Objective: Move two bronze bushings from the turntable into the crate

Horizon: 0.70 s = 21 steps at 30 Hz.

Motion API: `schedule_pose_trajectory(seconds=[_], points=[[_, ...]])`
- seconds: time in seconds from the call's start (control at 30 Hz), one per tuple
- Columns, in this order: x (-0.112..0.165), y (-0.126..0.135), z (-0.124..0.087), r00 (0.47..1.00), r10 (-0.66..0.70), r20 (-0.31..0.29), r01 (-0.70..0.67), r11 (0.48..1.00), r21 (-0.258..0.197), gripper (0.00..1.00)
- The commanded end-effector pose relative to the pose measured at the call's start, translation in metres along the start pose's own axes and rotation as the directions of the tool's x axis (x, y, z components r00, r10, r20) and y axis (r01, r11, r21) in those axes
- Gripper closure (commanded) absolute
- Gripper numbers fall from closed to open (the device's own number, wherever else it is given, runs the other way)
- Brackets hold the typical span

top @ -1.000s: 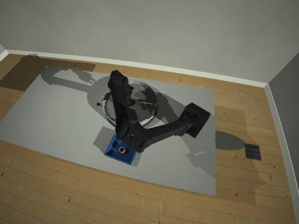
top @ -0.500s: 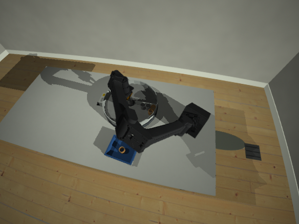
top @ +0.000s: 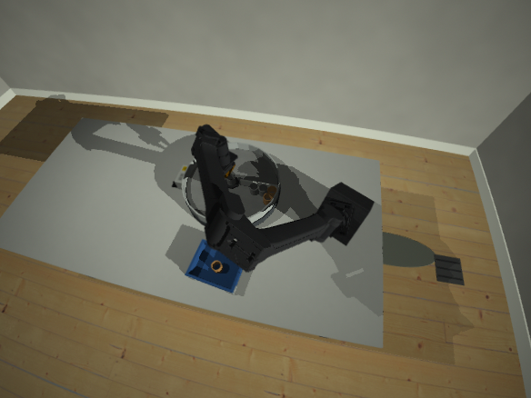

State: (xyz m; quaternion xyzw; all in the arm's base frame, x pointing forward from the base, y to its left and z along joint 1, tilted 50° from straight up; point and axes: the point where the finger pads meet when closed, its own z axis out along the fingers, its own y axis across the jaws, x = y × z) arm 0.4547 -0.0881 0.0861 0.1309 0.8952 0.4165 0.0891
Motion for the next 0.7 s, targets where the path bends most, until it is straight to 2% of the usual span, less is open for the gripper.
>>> schedule_pose_trajectory(seconds=[0.0, 0.27, 0.4, 0.67], points=[[-0.007, 0.004, 0.006, 0.999, -0.034, -0.005, 0.034, 0.999, 0.003, 0.84], [-0.008, 0.005, 0.002, 0.999, -0.034, -0.005, 0.034, 0.999, 0.003, 0.84], [-0.012, 0.004, -0.007, 1.000, -0.029, 0.008, 0.029, 1.000, 0.006, 0.84], [-0.011, 0.003, -0.005, 1.000, -0.027, 0.009, 0.027, 1.000, 0.006, 0.84]])
